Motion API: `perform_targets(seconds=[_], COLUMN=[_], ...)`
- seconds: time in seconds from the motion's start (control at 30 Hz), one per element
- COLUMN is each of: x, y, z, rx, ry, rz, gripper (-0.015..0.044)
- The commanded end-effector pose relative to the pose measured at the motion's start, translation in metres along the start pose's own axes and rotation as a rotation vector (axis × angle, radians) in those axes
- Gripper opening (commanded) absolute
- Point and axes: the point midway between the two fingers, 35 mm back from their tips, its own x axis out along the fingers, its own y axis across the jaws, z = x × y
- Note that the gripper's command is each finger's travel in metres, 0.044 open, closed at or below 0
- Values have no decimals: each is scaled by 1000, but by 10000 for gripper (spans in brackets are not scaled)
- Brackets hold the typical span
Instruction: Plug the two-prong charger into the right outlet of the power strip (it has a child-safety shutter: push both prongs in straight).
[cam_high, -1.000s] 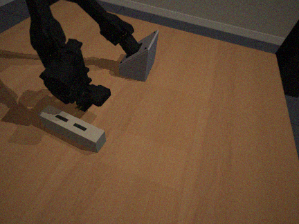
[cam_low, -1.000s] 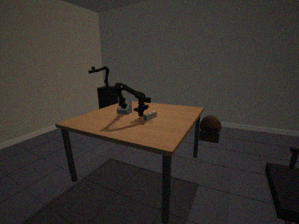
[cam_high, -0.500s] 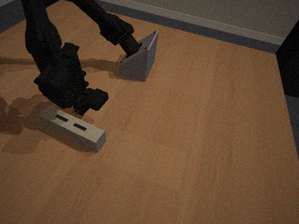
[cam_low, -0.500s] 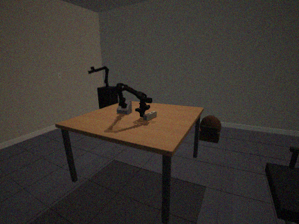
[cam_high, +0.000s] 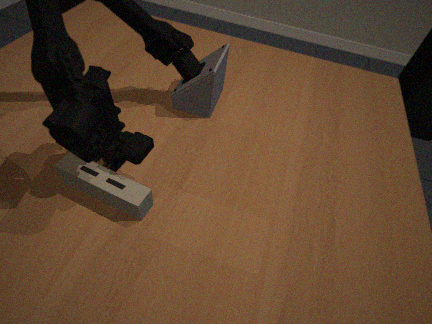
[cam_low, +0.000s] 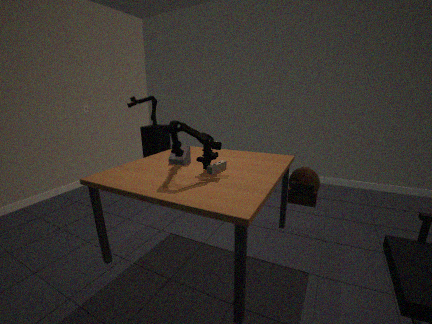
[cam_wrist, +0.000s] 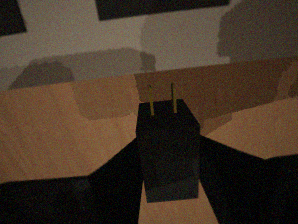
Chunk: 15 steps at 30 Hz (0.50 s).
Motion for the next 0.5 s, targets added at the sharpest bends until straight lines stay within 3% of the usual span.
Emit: perform_targets(seconds=[0.0,0.47], x=[-1,-1], y=[-1,-1], z=[1,4], rx=[-7,-7], ry=[-1,-1], rz=[-3,-3], gripper=[0,0])
